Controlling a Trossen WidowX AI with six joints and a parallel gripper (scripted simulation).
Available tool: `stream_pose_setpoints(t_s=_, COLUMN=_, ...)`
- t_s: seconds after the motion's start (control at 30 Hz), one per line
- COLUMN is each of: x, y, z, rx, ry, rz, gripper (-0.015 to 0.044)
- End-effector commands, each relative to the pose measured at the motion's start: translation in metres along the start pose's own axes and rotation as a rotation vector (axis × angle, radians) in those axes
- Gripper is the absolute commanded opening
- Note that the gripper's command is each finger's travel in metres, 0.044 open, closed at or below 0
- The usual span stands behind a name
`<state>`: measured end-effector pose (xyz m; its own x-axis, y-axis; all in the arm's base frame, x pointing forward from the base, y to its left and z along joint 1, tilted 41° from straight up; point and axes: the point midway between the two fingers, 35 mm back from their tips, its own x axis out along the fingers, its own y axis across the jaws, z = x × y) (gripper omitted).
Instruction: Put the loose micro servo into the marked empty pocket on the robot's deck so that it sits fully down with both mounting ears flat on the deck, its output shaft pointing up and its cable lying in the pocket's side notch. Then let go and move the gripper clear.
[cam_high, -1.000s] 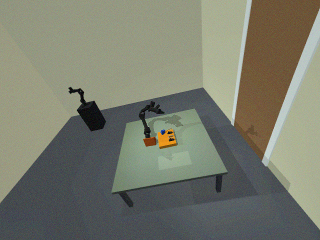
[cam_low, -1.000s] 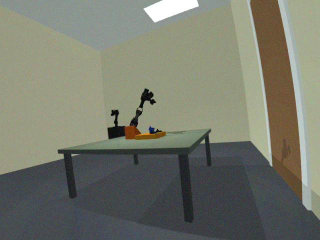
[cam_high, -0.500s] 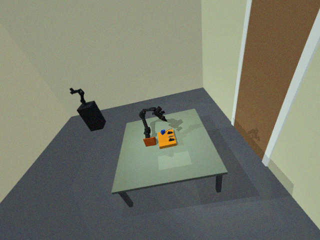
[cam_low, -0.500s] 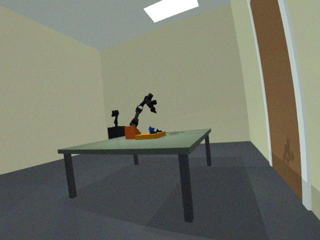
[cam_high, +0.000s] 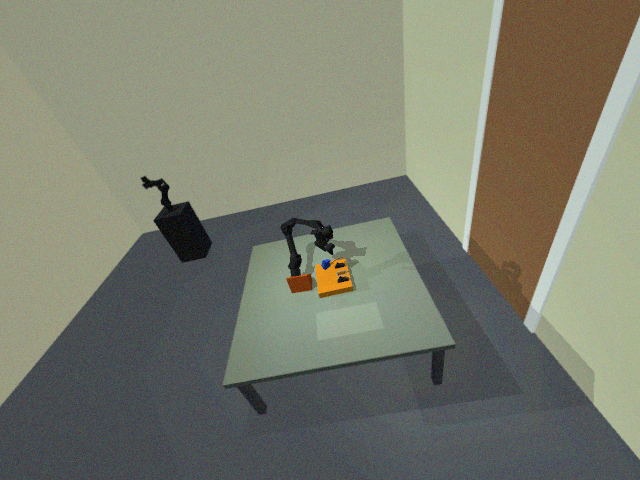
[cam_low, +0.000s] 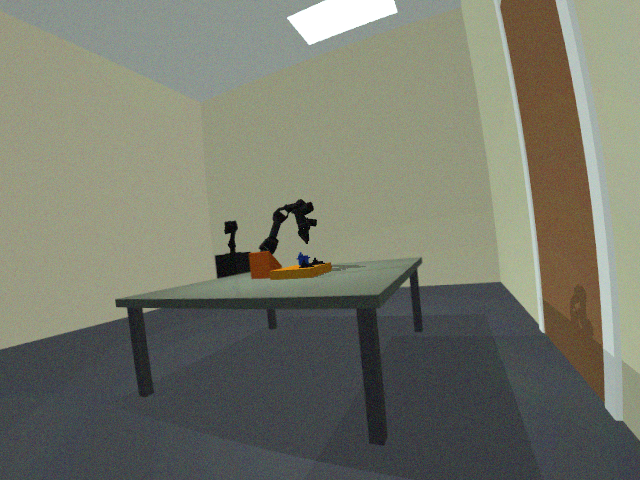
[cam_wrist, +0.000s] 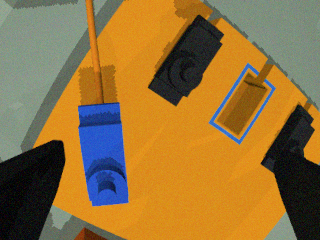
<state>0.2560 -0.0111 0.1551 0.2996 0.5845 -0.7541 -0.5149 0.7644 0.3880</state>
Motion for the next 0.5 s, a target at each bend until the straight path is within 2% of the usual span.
stream_pose_setpoints(t_s=0.0, x=0.018, y=0.016, z=-0.012, rx=-0.046, ry=0.086, rz=0.096, gripper=0.0440)
stream_pose_setpoints(t_s=0.17, x=0.032, y=0.029, z=-0.021, rx=-0.087, ry=0.156, rz=0.181, gripper=0.0440)
stream_pose_setpoints(t_s=0.47, x=0.052, y=0.033, z=-0.024, rx=-0.089, ry=0.158, rz=0.184, gripper=0.0440)
